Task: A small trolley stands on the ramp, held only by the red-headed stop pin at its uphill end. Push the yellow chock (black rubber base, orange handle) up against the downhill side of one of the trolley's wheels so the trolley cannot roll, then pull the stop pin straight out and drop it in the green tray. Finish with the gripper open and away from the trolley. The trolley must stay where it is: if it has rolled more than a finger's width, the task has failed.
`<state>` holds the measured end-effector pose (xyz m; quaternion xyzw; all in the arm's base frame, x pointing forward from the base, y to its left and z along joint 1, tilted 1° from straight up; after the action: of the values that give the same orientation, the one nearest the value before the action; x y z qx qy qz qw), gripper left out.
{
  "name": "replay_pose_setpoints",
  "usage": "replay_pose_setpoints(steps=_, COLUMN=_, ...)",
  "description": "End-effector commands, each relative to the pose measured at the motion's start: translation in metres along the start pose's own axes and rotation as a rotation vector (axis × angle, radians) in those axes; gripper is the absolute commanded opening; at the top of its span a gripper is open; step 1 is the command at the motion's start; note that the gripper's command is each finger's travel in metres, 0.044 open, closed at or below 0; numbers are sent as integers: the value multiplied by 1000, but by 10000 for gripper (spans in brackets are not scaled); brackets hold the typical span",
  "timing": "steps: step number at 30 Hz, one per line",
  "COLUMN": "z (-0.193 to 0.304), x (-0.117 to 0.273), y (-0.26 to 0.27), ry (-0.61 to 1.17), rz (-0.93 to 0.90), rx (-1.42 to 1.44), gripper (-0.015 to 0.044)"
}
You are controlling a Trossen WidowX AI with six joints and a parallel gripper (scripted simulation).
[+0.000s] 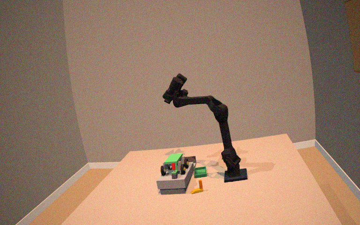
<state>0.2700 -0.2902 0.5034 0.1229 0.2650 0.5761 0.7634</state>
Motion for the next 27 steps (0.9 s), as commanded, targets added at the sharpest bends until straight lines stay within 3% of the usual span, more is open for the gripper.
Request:
replay_pose_setpoints(steps=1, z=1, x=1, y=-1, ry=4, rz=6, rx=13, gripper=374)
replay_pose_setpoints(steps=8, z=16, x=45, y=-41, ry=182, rz=209, rx=485, gripper=190)
replay_pose_setpoints(steps=17, z=18, x=124, y=-91, ry=567, rz=417, rx=1124, gripper=190)
replay_pose_setpoints(steps=27, z=-9, x=223, y=-122, ry=1162, rz=484, rx=1741, gripper=190)
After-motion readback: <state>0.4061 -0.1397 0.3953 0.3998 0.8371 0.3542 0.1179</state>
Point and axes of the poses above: the point midway between the two fingers, 35 mm back from their tips, its own x axis back along the fingers, its own y axis across the jaws, z = x × y, the point moved 3 cm from there along x, back along the fingers, and after that the axes turned 13 degrees about -x, right-handed, at the moved point
